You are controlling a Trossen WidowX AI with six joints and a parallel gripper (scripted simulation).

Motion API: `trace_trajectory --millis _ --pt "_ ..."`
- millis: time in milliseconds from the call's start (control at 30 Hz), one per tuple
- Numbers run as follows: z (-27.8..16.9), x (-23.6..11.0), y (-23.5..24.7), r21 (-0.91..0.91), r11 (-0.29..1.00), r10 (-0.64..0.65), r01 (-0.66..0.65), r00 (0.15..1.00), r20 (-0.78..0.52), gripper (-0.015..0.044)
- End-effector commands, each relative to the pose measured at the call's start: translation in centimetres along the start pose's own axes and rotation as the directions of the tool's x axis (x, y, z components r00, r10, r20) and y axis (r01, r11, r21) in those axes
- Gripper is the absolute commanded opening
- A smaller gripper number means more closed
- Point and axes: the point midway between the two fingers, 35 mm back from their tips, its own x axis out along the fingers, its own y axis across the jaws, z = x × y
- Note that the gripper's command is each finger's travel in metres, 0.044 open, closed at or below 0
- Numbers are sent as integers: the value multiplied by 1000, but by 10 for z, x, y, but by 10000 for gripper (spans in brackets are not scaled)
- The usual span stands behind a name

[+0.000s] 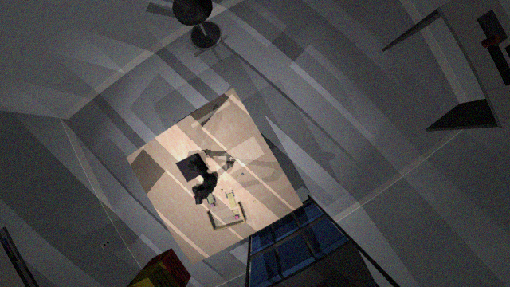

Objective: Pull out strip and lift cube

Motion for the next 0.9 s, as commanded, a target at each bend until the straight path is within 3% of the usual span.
trace_trajectory --millis 0,333,500,667,867 --pt "-7 3 0 2 1000 -6 6 1000 -21 0" --pt "-7 3 0 2 1000 -6 6 1000 -21 0" --pt "2 -40 0 2 1000 -8 8 1000 -18 0" --pt "2 -42 0 2 1000 -8 8 1000 -20 0" --pt "26 -41 2 -180 984 -8 4 1000 -19 157"
